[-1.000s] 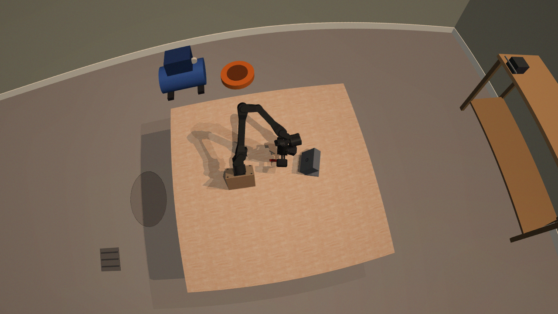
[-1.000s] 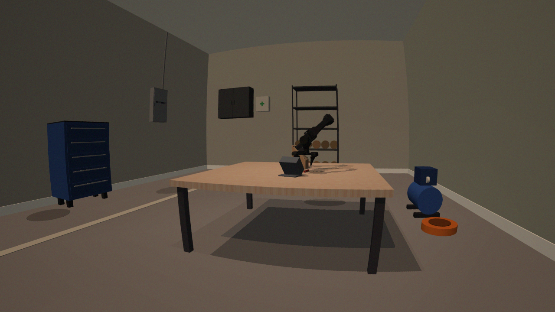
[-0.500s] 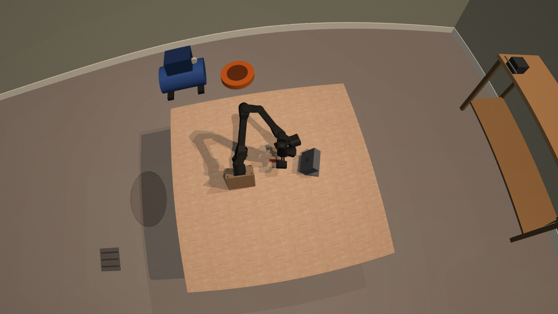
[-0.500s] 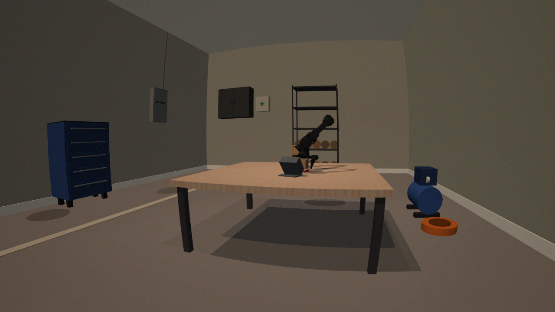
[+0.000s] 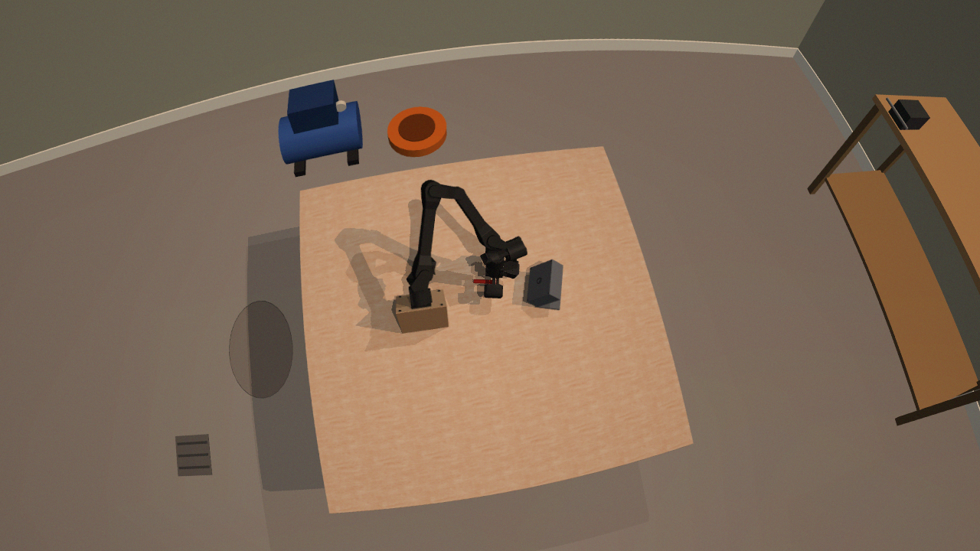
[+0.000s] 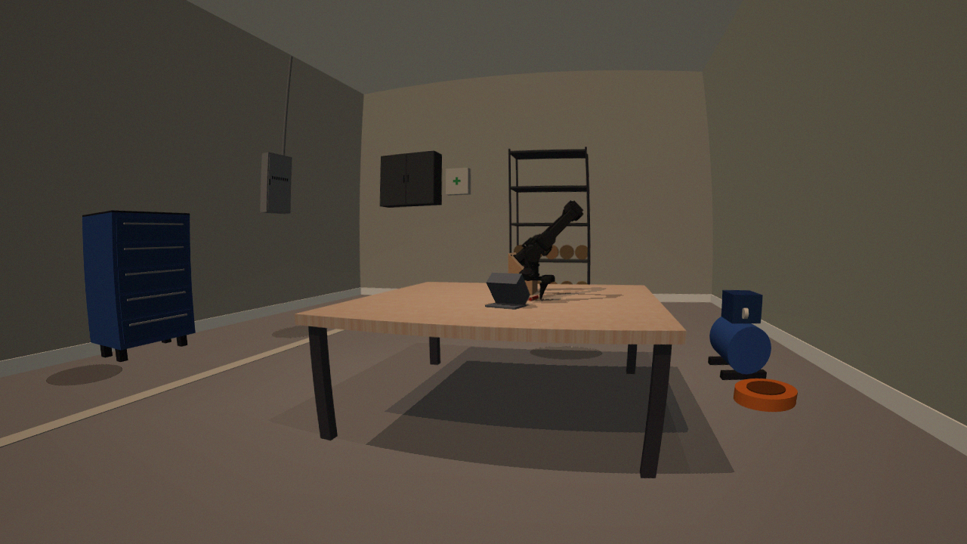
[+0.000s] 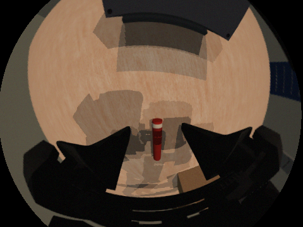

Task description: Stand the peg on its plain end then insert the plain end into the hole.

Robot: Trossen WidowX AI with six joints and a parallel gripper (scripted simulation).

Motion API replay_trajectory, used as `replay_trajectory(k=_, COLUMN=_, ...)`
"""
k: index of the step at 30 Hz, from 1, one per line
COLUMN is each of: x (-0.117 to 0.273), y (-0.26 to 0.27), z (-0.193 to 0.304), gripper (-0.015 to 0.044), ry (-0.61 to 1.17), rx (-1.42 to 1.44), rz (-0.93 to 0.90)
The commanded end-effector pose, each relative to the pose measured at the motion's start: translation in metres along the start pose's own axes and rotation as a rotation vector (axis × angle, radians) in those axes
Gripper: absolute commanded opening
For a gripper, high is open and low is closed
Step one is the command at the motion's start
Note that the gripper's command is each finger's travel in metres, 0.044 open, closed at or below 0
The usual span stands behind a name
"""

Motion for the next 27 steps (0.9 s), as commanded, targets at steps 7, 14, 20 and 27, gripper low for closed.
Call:
replay_trajectory(k=7, x=-0.0014, y=-0.0008, z=0.0, gripper=0.0125, ry=-0.001, rx=-0.005, rz=0.003)
replay_trajectory(k=14, x=-0.0014, y=-0.0008, z=0.0, gripper=0.011, ry=-0.001, rx=-0.005, rz=0.003)
replay_trajectory(k=20, x=-0.0014, y=-0.0008, z=0.0, gripper=0.0103, ry=-0.001, rx=-0.005, rz=0.003)
replay_trajectory(k=27, x=-0.0014, y=-0.0008, z=0.0, gripper=0.0057, ry=-0.001, rx=-0.005, rz=0.003)
Point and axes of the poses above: the point midway between the two fingers, 35 mm back from their tips, its own x axis back along the fingers, its own y axis across the jaws, z = x × y, the point moved 8 cm from there along x, back along the fingers
